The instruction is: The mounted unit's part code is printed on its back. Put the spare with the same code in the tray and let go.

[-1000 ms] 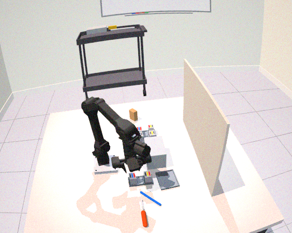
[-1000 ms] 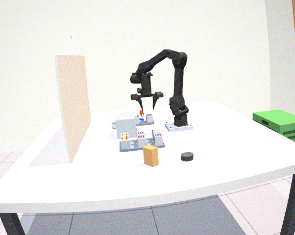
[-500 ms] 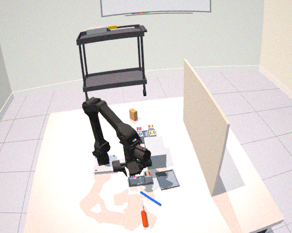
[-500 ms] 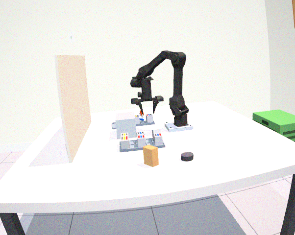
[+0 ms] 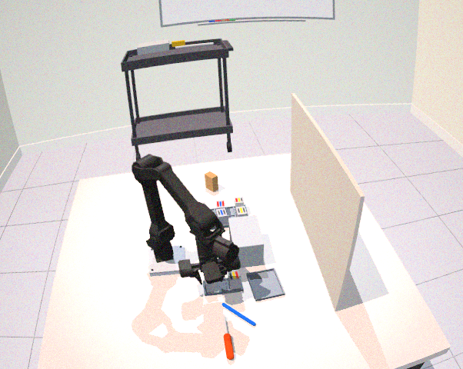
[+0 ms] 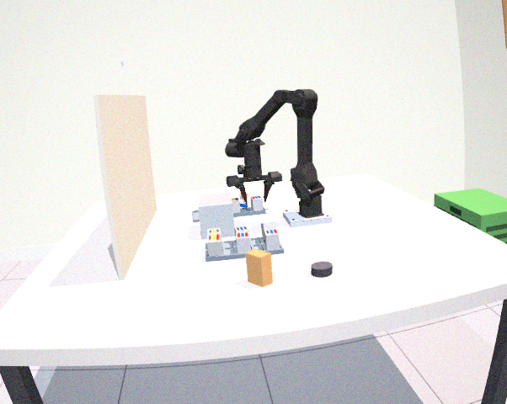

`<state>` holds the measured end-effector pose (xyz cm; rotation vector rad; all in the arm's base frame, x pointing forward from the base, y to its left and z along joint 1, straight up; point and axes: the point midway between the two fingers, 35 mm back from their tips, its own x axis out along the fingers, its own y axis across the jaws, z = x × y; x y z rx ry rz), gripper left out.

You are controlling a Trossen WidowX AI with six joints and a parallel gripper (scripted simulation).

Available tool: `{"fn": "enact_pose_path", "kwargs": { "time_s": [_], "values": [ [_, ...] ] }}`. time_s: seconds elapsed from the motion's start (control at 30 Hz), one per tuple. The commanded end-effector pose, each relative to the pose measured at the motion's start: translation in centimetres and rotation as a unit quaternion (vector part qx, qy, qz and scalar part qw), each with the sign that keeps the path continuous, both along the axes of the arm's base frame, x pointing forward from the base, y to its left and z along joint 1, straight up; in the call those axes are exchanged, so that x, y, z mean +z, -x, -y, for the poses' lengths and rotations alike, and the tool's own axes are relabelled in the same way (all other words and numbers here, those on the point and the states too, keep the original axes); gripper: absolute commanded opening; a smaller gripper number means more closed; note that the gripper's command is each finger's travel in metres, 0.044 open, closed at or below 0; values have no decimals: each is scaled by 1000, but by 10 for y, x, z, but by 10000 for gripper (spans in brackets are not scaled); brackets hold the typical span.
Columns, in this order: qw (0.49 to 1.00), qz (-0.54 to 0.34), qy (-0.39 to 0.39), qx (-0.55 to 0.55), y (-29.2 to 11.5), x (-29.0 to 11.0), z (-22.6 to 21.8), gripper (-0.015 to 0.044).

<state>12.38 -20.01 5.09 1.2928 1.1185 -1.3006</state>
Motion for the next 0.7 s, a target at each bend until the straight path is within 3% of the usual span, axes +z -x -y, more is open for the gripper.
{"fn": "enact_pose_path", "kwargs": {
  "time_s": [0.0,0.4,0.57,0.67],
  "values": [
    [1000,-3,-4,1,1,-8,-1,300],
    [1000,-3,-4,1,2,-15,-2,300],
    [1000,-2,-3,-1,2,-14,-2,169],
    [1000,-2,-3,-1,2,-14,-2,149]
  ]
}}
